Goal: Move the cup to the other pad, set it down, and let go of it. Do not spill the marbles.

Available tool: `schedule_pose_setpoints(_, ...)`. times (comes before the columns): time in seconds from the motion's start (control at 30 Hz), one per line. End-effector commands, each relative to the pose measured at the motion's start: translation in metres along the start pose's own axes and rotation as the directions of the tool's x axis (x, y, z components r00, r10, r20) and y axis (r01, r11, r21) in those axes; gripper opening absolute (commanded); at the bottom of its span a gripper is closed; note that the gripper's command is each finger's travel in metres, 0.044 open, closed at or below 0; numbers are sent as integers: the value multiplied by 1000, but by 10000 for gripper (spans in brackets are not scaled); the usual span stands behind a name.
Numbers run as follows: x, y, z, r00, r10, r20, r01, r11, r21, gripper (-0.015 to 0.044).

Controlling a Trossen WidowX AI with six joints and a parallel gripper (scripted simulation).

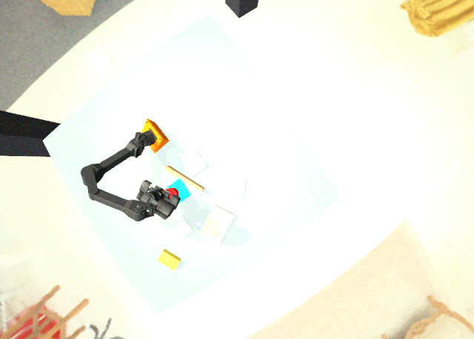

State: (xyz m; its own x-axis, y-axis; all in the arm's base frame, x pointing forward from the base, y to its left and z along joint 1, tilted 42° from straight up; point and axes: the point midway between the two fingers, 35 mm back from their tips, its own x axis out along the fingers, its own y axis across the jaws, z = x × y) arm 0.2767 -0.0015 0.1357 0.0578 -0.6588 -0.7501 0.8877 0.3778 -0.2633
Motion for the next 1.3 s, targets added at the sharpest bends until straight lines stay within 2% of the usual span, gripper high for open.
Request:
schedule_pose_setpoints(0.0, 5, 0, 1, 1000, -2, 3, 2, 1000, -2, 0)
schedule_pose_setpoints(1.27, 53, 0, 2, 1000, -1, 4, 1, 1000, -2, 0)
